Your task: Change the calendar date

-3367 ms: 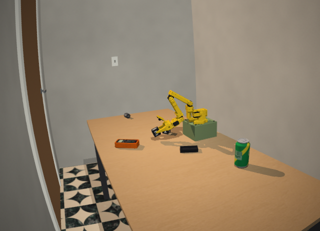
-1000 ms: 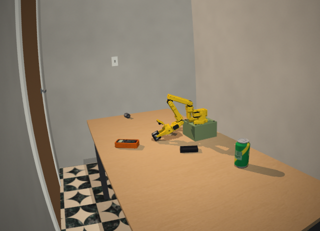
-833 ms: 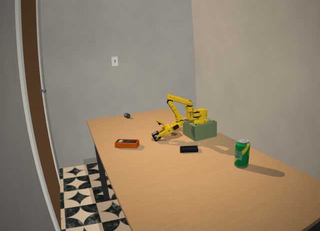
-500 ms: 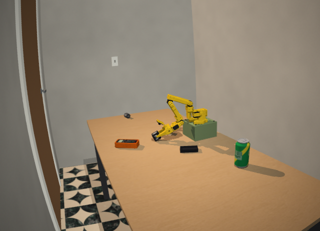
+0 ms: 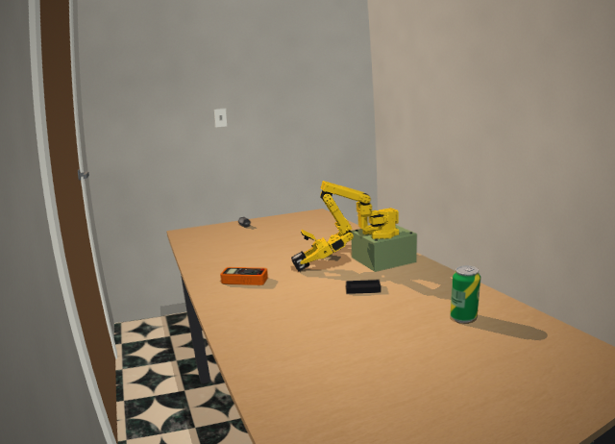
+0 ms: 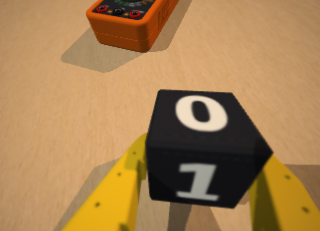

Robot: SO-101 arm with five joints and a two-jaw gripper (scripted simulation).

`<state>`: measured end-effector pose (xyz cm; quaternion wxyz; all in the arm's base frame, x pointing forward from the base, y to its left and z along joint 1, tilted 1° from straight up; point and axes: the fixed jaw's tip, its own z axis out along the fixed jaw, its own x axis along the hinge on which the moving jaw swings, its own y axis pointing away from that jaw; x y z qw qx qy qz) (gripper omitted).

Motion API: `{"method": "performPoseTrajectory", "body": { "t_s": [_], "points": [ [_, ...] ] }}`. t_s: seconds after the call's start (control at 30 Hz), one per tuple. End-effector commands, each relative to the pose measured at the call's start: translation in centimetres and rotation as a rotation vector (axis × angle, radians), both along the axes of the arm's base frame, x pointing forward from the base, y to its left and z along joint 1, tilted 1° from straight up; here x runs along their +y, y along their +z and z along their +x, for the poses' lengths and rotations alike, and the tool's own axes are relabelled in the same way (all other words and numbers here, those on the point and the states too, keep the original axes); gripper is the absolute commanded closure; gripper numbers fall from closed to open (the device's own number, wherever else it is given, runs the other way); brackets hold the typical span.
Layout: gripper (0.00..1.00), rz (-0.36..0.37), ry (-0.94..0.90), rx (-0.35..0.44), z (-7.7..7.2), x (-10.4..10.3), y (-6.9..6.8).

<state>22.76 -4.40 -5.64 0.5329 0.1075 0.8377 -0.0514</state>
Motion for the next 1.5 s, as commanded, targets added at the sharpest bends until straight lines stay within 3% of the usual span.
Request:
{"method": "performPoseTrajectory", "body": {
  "t_s": [0.0,0.67,1.1,1.47],
  "points": [
    [0.76,0.006,-0.011,-0.011,0.0,-0.1,0.0],
    [0.65,0.006,-0.011,-0.011,0.0,-0.1,0.0],
    [0.64,0.006,-0.011,-0.008,-0.1,-0.1,0.1],
    [0.64,0.023,-0.011,0.068,-2.0,0.3,1.6]
  ]
}}
